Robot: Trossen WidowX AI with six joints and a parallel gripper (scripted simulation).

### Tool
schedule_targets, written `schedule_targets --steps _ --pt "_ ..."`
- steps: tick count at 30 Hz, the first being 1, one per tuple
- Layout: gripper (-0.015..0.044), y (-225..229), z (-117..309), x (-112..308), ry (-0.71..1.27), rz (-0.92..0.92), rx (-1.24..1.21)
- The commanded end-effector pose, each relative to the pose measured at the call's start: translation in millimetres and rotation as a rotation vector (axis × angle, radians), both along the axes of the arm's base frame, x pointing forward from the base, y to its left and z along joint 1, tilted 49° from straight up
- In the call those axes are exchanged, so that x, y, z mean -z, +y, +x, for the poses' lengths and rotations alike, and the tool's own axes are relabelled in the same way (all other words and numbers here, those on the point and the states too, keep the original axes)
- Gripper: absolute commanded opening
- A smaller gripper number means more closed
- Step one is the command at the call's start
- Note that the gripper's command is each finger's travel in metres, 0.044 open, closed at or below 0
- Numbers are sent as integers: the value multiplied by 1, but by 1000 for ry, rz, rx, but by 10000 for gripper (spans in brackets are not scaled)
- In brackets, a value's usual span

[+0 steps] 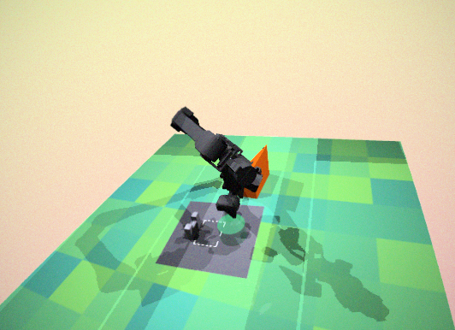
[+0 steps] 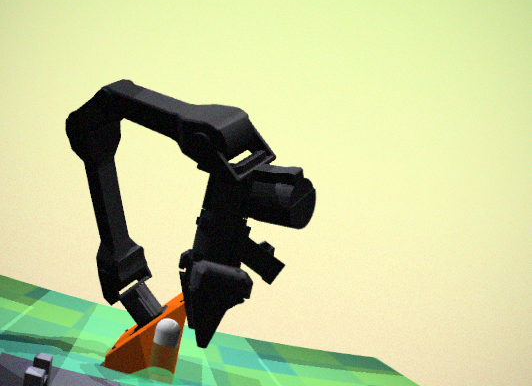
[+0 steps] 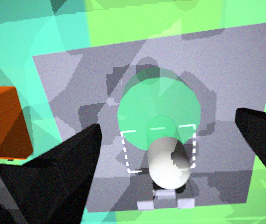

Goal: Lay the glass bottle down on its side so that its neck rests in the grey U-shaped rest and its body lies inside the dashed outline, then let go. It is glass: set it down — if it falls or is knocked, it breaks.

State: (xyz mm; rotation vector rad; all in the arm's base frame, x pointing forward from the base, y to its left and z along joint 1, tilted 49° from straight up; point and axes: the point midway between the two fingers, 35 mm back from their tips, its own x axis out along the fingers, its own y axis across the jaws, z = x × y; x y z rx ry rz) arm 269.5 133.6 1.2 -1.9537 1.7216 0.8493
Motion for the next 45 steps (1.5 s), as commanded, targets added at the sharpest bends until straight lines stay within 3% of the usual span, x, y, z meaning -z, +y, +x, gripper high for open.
schedule_targets --steps 1,19,31,45 --pt "440 -5 2 -8 -3 1 -4" --pt "440 -23 6 -28 -3 -1 -4" --pt "125 -23 6 -28 -3 -1 -4" --pt "125 -23 6 -28 -3 -1 -4"
